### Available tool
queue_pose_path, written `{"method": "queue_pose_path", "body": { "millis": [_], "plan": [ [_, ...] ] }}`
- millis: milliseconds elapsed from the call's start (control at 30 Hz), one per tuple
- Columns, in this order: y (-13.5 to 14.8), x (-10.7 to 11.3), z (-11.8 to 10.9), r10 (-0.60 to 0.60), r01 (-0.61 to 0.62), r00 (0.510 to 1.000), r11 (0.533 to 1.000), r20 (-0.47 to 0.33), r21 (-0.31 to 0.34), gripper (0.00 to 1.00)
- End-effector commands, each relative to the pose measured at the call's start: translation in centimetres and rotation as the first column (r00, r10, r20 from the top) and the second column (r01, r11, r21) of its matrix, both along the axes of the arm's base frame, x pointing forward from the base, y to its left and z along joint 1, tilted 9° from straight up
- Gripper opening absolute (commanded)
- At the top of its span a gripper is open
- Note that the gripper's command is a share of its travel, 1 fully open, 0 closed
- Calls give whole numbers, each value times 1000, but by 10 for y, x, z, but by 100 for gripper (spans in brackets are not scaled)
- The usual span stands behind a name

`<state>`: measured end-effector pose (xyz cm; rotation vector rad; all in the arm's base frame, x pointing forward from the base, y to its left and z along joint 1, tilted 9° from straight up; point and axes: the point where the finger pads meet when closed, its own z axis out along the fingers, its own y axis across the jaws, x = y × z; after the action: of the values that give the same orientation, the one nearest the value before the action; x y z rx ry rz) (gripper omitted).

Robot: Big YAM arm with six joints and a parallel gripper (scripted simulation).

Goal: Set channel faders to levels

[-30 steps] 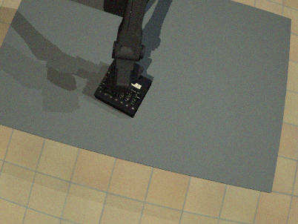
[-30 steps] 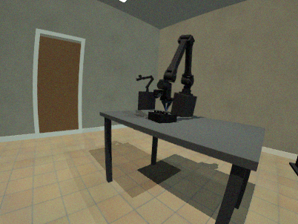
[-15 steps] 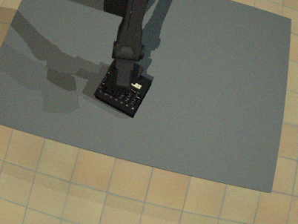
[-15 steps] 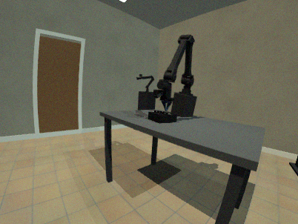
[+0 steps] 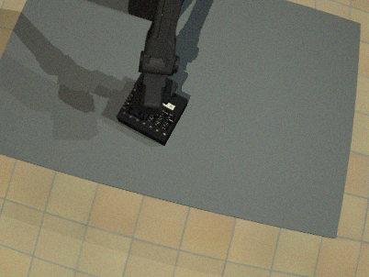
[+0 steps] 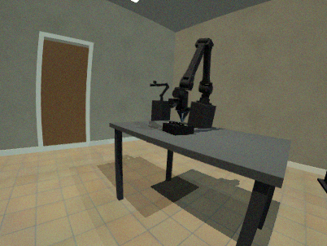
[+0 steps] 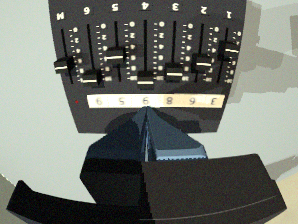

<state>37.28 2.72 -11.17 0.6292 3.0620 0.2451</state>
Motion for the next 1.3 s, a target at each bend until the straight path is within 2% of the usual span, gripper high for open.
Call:
{"method": "queue_pose_path", "body": {
  "millis": [0, 967, 1267],
  "plan": [
    [2, 16, 15, -2, 2, 999, 1000, 51, -3, 0],
    [2, 17, 15, -2, 2, 999, 1000, 51, -3, 0],
    [2, 23, 18, -2, 2, 998, 1000, 58, -3, 0]
  ]
}}
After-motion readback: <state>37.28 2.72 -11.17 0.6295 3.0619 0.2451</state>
